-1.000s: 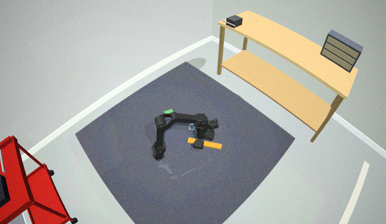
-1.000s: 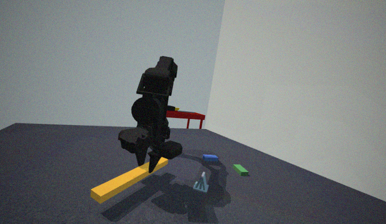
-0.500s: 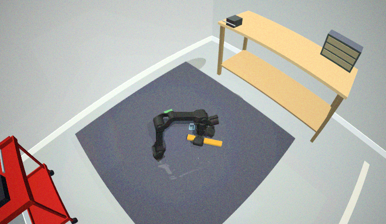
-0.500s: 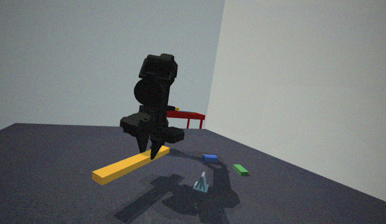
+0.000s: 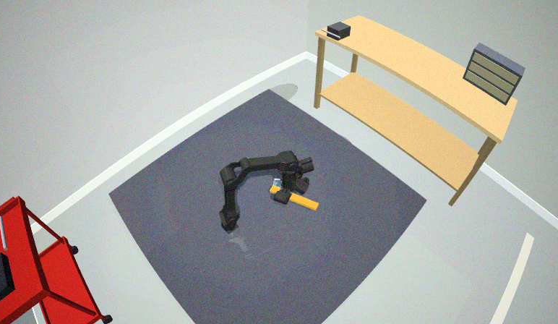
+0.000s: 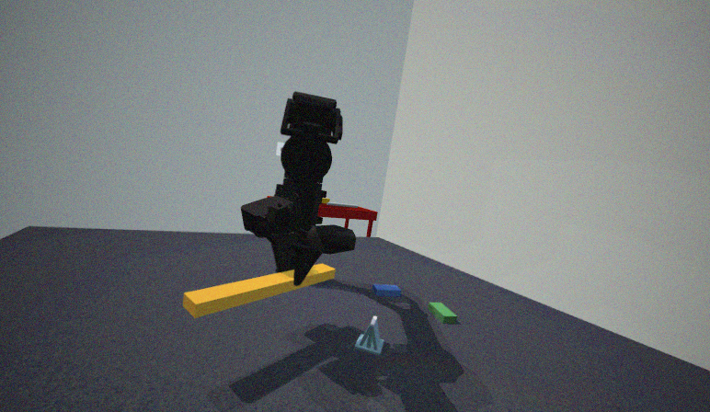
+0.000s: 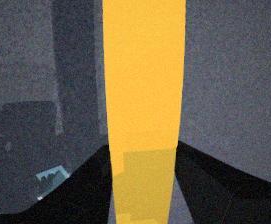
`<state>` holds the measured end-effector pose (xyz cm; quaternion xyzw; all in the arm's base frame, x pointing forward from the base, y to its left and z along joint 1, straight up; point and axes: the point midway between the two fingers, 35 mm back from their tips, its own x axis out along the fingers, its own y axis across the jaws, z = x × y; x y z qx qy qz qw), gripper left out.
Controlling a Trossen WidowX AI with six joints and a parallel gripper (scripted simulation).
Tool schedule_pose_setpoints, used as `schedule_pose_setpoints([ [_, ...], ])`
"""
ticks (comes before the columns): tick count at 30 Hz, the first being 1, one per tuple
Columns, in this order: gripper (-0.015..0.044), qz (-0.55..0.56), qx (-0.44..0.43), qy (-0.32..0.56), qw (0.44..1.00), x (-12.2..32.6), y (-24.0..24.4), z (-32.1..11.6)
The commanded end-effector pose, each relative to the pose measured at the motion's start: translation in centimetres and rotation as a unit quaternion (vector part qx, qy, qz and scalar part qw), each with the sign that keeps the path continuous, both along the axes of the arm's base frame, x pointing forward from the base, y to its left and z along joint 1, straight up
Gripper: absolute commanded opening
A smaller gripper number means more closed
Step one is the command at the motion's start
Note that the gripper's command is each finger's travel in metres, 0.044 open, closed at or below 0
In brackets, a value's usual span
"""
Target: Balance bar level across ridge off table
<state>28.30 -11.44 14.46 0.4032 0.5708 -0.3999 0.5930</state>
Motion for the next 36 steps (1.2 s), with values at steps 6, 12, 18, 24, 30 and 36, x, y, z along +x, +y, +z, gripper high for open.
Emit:
schedule_pose_setpoints([
  [6, 0.0, -0.11, 0.006, -0.003, 0.994, 1.6, 2.7, 0.2],
  [12, 0.0, -0.188, 0.009, -0.005, 0.982, 2.5, 4.7, 0.2],
  [18, 0.0, -0.263, 0.013, -0.005, 0.965, 3.4, 6.7, 0.3],
  [24, 0.0, -0.335, 0.016, -0.006, 0.942, 4.2, 8.8, 0.4],
  [30, 0.0, -0.404, 0.019, -0.006, 0.915, 5.0, 10.9, 0.4],
  [36, 0.0, -0.471, 0.022, -0.007, 0.882, 5.9, 13.0, 0.5],
])
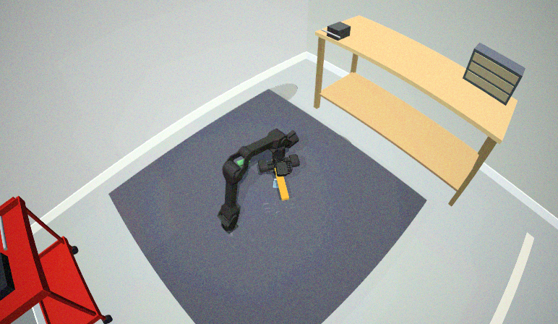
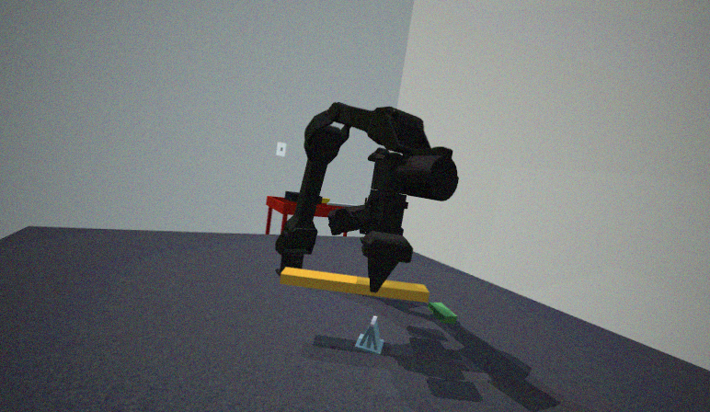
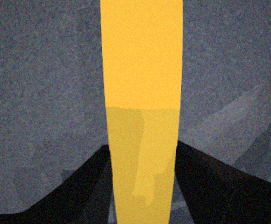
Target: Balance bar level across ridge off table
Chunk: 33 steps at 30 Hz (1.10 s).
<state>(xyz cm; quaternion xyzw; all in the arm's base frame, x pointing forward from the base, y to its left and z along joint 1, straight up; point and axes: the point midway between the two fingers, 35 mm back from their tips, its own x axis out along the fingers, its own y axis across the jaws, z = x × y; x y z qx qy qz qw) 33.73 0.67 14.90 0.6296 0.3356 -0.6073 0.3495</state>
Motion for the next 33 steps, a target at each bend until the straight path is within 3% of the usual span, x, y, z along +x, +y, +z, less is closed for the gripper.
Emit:
schedule_pose_setpoints([
  [1, 0.0, -0.042, 0.004, 0.0, 0.999, 0.6, 1.2, 0.1],
  [9, 0.0, -0.13, 0.008, 0.0, 0.991, 1.9, 3.5, 0.1],
  [33, 0.0, -0.133, 0.008, -0.001, 0.991, 2.3, 3.4, -3.3],
])
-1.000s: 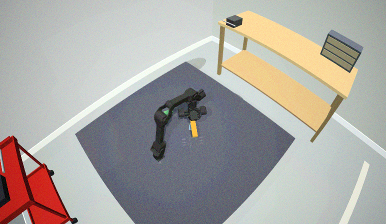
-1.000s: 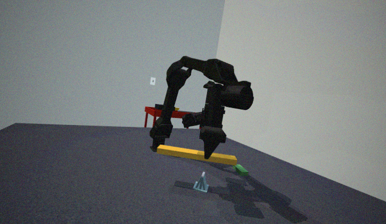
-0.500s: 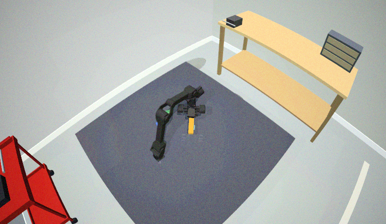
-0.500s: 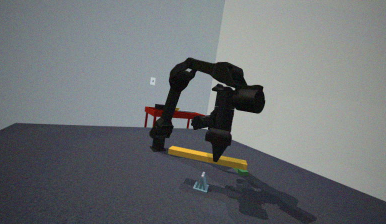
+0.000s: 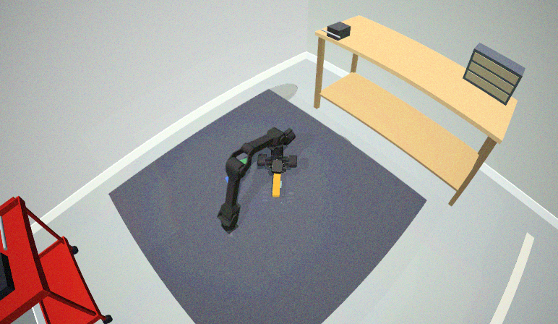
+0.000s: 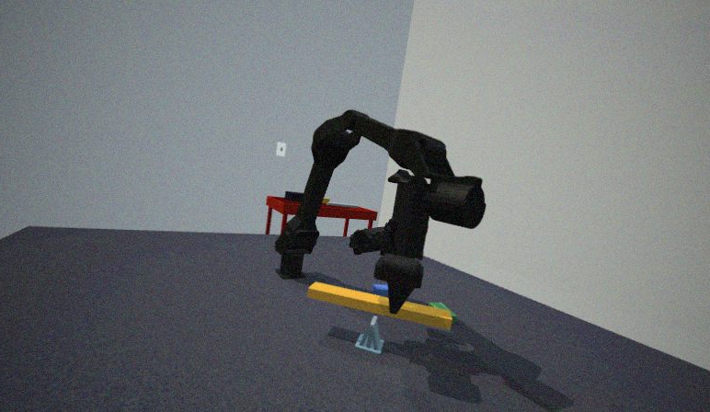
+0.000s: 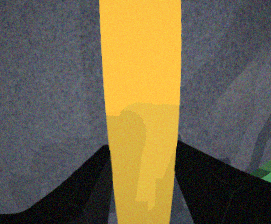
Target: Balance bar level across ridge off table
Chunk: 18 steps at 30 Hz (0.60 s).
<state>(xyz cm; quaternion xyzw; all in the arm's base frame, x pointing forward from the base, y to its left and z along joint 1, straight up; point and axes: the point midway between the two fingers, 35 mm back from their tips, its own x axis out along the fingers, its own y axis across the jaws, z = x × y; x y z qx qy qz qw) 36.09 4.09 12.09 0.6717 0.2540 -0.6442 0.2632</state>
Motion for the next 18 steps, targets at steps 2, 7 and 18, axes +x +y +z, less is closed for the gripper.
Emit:
schedule_pose_setpoints([
  [2, 0.0, -0.003, 0.001, 0.001, 1.0, 0.0, -0.03, -0.83],
  [7, 0.0, -0.003, 0.001, 0.001, 1.0, 0.02, -0.08, -1.38],
  [18, 0.0, -0.003, 0.001, 0.001, 1.0, 0.03, -0.09, -1.31],
])
